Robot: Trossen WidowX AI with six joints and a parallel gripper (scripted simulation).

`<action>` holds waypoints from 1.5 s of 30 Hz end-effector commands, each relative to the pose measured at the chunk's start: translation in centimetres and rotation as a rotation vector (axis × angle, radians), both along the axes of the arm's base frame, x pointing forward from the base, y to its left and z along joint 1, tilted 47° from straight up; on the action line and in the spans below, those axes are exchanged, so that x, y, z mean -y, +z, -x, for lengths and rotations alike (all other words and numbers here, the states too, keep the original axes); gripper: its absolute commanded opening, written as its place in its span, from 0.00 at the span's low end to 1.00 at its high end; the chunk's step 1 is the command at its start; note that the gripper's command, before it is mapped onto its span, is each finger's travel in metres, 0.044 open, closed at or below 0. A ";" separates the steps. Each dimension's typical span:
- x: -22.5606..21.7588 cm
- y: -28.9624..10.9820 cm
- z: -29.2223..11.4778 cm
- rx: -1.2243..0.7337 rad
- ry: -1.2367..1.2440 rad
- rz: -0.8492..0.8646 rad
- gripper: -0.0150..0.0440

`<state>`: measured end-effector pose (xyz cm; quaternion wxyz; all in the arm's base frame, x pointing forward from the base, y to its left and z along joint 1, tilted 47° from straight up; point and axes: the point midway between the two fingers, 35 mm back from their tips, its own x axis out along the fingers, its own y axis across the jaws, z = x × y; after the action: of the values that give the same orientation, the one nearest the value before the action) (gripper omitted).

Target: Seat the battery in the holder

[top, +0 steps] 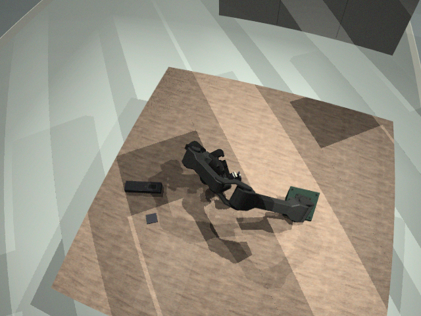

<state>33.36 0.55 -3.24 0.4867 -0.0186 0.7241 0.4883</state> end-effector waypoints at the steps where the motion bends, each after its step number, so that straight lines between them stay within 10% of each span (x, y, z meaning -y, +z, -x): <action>1: -0.4 0.2 -0.7 0.017 -0.010 -0.011 0.40; 45: -0.3 -0.7 -0.3 0.109 -0.136 -0.122 0.40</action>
<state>33.30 0.52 -3.78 0.5419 0.0299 0.6803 0.4926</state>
